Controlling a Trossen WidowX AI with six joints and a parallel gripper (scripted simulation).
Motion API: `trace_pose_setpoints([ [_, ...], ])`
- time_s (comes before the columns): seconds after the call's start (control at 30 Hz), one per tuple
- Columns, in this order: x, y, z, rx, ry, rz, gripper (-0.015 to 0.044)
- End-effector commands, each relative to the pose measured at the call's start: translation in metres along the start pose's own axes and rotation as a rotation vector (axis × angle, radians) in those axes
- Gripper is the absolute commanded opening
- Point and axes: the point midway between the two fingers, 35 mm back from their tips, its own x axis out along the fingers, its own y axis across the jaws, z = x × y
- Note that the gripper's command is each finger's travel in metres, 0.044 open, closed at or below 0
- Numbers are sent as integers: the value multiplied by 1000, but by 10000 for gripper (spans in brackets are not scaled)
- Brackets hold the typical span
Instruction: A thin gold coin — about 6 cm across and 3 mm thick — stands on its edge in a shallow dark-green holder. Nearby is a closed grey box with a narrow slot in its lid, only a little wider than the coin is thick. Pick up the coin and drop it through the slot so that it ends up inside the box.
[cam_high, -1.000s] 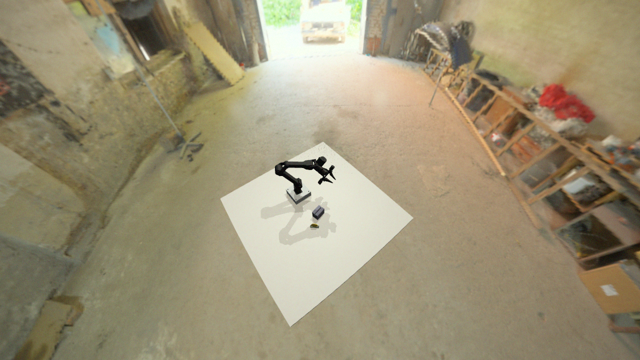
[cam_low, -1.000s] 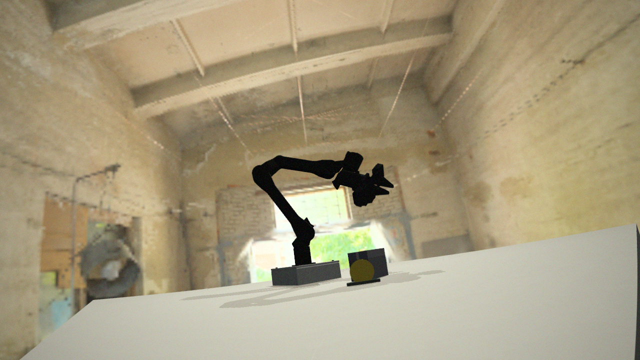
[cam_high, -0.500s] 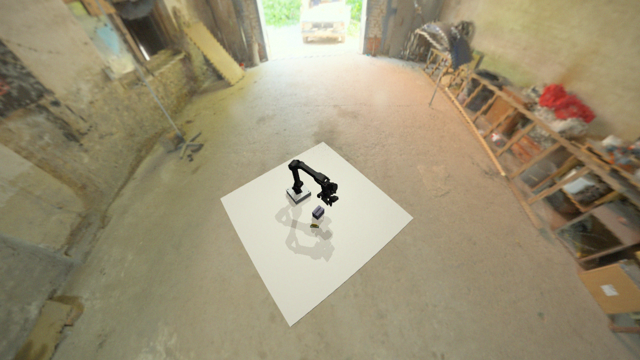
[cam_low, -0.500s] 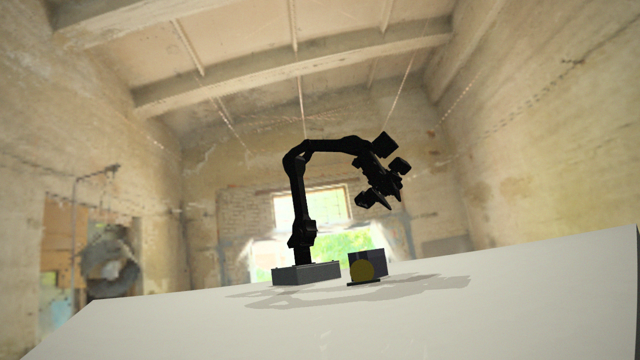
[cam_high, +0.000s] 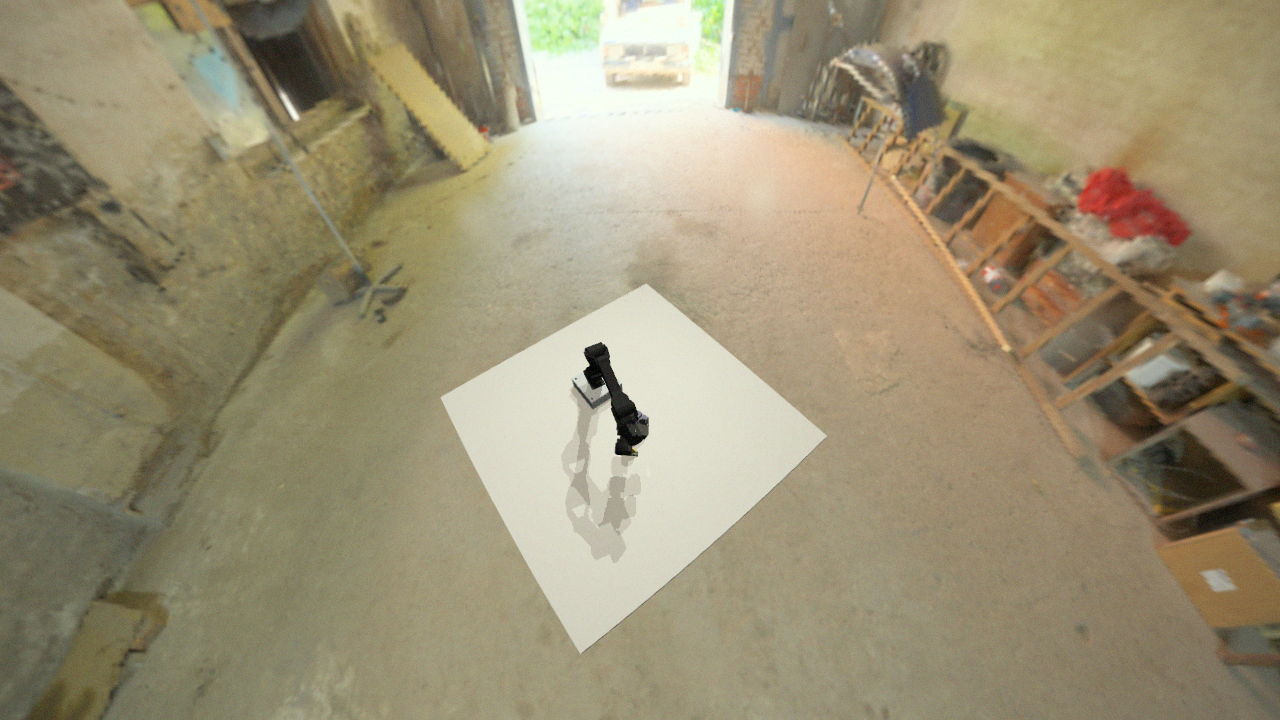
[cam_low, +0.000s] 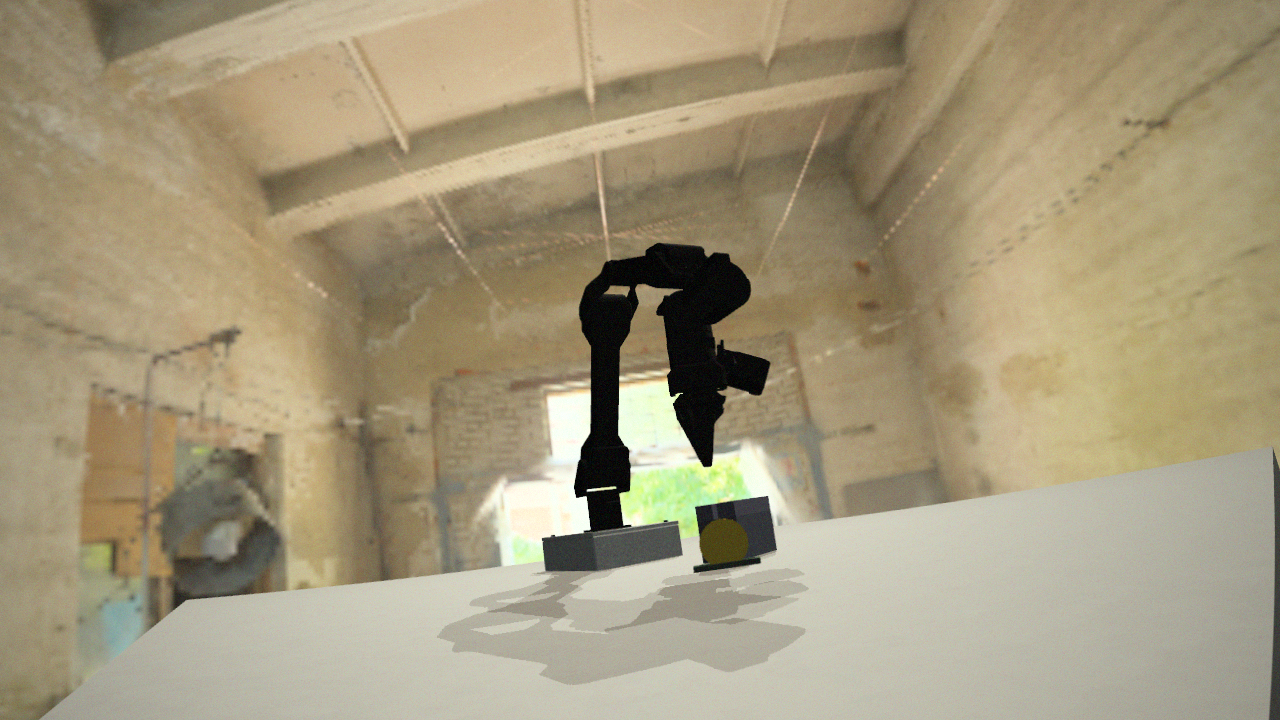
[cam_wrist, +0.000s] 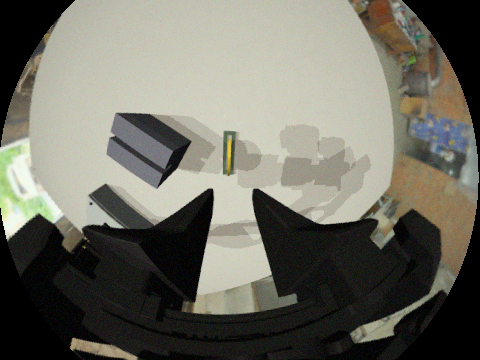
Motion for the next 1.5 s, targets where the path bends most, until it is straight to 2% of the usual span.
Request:
trace_pose_setpoints([
  [0.0,-2,-1,2,28,-14,18,161],
  [0.17,31,1,3,28,-14,18,161],
  [1.47,91,3,6,28,-14,18,161],
])
